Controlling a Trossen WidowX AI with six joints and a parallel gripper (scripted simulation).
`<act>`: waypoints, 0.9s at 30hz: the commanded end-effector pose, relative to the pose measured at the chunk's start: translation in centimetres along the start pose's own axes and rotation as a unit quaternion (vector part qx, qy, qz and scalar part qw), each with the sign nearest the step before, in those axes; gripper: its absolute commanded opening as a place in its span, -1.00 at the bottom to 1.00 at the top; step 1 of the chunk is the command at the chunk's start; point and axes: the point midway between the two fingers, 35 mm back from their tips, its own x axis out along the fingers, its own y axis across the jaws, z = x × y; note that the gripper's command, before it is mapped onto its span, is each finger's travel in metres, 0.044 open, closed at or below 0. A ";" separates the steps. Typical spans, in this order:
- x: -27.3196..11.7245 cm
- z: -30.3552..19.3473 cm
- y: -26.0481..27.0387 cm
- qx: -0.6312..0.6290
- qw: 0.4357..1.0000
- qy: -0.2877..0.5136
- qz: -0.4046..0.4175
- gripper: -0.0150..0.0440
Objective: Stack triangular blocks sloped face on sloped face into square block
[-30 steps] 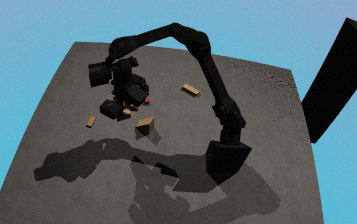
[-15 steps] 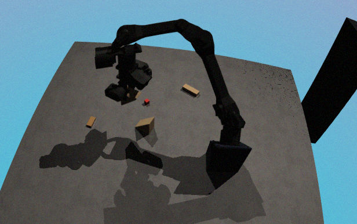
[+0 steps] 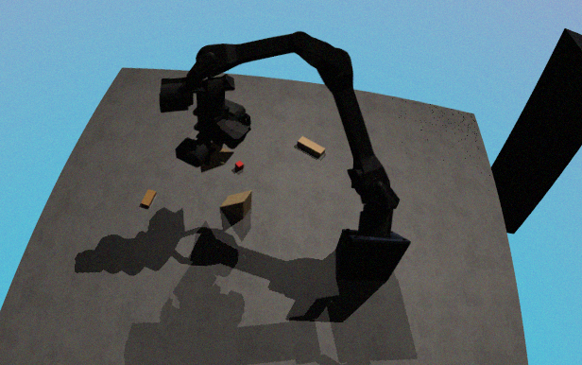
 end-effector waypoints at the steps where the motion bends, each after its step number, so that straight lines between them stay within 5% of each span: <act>1: 1.2 0.5 0.3 0.000 1.000 0.001 0.001 -0.49; 27: 8.1 3.6 0.4 0.000 1.000 0.001 0.003 -0.49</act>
